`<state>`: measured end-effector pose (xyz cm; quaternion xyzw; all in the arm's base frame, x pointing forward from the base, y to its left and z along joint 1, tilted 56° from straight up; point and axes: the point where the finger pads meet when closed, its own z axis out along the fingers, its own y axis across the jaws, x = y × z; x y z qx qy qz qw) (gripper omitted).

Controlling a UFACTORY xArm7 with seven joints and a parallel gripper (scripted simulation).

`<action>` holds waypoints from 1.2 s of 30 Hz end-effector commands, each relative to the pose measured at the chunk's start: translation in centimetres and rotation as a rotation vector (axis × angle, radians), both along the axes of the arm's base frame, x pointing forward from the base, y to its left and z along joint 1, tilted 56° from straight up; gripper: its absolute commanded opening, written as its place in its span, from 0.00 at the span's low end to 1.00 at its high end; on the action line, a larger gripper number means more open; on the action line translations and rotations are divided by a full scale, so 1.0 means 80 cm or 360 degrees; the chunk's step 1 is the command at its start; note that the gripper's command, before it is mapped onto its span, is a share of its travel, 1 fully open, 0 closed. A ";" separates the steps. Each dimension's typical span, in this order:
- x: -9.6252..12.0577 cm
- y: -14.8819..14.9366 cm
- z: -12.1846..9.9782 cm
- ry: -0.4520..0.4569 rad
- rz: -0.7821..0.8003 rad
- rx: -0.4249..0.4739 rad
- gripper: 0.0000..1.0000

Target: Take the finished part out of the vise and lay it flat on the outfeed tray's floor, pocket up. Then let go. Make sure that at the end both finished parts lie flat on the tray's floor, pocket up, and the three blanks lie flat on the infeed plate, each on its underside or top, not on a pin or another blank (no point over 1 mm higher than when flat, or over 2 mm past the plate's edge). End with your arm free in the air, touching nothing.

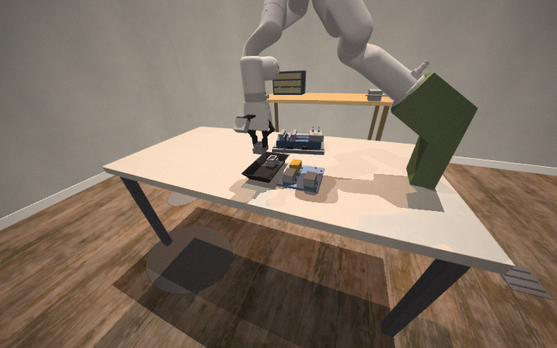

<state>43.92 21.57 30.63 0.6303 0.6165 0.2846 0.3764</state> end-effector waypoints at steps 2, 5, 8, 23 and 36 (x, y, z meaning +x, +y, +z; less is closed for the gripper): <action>0.001 0.001 0.001 -0.0004 0.0003 0.0003 0.00; 0.002 0.001 0.000 -0.0005 0.0002 0.0005 0.00; 0.005 0.001 -0.002 -0.0005 0.0001 0.0006 0.00; 0.021 -0.002 -0.013 -0.0005 0.0001 0.0006 0.00; 0.042 -0.005 -0.027 -0.0005 0.0001 0.0006 0.00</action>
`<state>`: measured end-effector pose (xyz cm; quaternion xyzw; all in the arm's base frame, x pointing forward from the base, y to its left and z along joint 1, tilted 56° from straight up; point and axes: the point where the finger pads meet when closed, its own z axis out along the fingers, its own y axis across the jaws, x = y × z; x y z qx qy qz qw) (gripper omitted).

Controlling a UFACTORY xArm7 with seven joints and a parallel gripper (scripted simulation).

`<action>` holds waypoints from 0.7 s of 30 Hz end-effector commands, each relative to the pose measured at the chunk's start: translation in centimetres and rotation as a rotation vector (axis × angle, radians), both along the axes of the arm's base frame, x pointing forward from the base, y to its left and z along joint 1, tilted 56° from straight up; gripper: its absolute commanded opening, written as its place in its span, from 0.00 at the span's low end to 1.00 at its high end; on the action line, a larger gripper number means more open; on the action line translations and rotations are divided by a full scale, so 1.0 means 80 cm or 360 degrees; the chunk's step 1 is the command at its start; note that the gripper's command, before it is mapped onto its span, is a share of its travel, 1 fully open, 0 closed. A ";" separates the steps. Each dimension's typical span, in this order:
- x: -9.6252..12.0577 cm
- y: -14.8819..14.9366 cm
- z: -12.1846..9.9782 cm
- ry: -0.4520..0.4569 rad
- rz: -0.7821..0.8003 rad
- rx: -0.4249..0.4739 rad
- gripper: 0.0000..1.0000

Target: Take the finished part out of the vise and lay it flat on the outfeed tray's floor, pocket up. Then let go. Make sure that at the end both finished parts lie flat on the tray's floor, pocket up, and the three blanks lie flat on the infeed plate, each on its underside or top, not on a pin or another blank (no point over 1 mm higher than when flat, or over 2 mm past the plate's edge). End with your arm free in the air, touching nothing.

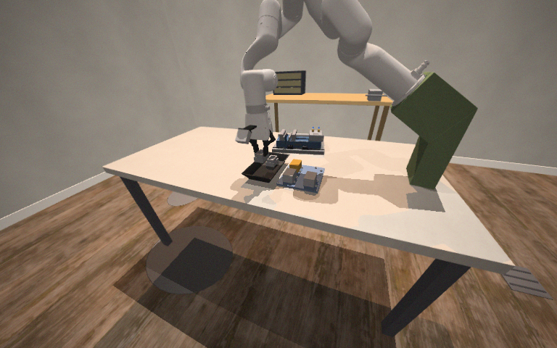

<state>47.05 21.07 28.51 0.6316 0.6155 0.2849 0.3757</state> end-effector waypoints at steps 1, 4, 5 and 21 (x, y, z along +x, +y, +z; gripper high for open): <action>0.005 0.001 -0.002 -0.0006 0.0005 0.0002 0.00; 0.011 0.000 -0.006 -0.0006 0.0005 0.0002 0.00; 0.013 0.000 -0.007 -0.0006 0.0005 0.0002 0.00; 0.041 -0.004 -0.026 -0.0006 0.0005 0.0002 0.00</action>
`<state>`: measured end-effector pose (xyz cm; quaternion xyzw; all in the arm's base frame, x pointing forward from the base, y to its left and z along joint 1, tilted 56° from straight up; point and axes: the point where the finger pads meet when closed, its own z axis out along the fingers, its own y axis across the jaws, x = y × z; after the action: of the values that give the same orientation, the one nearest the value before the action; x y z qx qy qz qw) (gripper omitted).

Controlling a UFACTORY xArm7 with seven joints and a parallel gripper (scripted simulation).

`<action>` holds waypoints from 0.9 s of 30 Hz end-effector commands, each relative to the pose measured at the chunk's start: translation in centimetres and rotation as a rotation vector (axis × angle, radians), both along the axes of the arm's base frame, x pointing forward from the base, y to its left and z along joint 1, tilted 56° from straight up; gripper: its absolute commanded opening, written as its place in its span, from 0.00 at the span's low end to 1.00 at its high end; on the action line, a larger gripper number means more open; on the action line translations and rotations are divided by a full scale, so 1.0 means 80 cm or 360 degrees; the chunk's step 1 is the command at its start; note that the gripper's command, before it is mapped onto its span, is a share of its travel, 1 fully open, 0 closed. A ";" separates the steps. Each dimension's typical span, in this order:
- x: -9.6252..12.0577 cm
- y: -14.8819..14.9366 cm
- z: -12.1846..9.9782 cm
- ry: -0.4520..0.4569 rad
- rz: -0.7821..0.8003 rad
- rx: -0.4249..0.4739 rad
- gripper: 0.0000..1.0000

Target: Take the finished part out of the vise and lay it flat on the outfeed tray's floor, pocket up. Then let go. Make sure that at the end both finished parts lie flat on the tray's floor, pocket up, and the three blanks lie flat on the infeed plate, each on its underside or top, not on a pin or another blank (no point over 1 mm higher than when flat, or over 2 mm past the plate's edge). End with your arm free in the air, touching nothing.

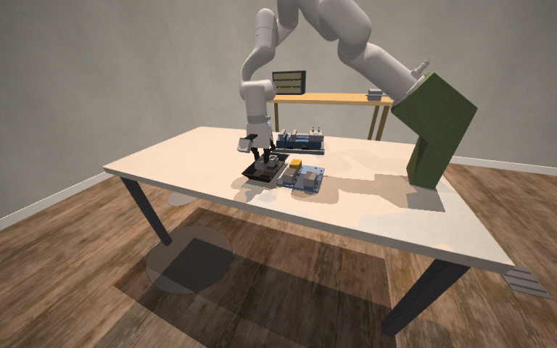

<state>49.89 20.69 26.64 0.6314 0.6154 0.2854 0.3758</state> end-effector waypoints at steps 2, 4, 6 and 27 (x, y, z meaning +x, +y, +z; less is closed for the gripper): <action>0.009 0.000 -0.004 -0.0004 0.0004 0.0001 0.00; 0.012 0.000 -0.007 -0.0004 0.0004 0.0001 0.00; 0.015 0.000 -0.008 -0.0004 0.0004 0.0001 0.00; 0.027 -0.002 -0.017 -0.0004 0.0004 0.0001 0.00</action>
<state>52.05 20.37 25.20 0.6314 0.6153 0.2854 0.3760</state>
